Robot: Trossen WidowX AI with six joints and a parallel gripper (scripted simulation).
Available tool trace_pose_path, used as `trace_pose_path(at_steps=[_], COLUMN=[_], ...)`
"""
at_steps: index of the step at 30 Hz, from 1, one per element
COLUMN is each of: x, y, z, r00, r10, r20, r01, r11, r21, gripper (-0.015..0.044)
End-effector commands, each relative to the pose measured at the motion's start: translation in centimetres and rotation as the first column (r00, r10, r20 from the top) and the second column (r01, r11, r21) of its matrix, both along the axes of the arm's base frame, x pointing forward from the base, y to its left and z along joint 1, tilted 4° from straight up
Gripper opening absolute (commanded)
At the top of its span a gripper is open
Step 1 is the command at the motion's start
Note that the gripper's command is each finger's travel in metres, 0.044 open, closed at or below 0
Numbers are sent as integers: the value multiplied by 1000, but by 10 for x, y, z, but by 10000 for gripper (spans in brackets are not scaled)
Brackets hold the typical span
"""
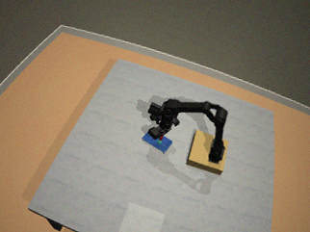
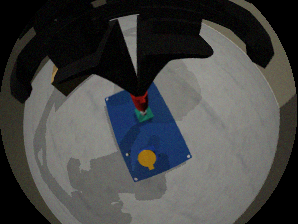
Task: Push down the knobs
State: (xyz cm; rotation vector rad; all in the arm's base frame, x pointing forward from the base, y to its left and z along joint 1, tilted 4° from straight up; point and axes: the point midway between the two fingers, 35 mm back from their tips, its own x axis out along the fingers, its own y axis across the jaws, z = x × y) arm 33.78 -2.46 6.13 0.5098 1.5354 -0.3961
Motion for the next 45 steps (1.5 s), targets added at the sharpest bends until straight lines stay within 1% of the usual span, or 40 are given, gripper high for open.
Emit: trace_pose_path(at_steps=[1, 45], x=[-1, -1], y=[0, 1], z=[0, -18], r00=[1000, 1000], r10=[-3, -3], r20=[-6, -6], r01=[3, 3], r11=[1000, 1000], r21=[-2, -2], gripper=[0, 0])
